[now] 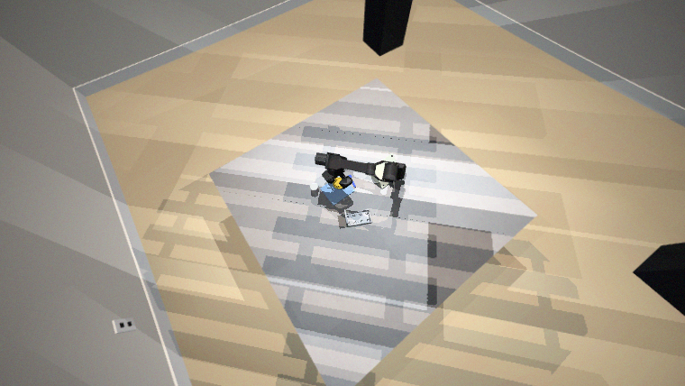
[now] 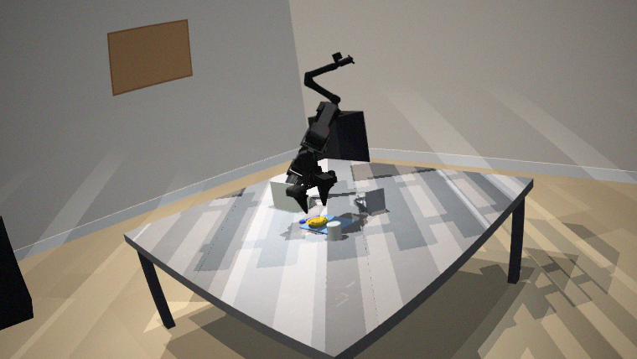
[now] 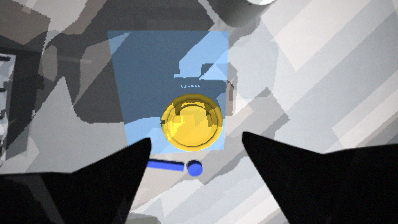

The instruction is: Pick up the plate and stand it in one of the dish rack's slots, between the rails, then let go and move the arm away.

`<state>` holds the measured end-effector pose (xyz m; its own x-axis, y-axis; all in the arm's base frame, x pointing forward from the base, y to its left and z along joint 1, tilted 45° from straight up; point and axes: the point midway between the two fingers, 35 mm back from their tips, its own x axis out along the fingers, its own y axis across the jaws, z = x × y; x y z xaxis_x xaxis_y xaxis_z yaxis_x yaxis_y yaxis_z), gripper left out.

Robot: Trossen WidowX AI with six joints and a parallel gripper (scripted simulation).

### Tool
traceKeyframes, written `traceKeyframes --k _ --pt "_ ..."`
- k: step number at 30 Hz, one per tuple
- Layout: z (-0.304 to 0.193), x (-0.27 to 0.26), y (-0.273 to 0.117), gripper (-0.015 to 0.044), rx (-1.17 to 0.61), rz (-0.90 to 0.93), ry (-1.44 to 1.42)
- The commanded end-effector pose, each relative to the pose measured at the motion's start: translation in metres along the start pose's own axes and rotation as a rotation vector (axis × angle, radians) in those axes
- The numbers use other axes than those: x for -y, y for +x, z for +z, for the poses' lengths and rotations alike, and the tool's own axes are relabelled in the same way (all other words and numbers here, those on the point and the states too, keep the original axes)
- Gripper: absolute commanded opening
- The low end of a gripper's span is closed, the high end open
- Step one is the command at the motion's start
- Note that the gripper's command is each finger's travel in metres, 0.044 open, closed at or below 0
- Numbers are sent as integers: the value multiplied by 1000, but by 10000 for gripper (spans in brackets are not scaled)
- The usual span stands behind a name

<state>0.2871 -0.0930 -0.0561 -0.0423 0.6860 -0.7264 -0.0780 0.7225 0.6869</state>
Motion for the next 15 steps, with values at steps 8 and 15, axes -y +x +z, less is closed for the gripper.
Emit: traceKeyframes --k 8,15 --pt "-1 -1 20 400 -3 8 3" --pt "-1 -1 31 400 -3 8 3"
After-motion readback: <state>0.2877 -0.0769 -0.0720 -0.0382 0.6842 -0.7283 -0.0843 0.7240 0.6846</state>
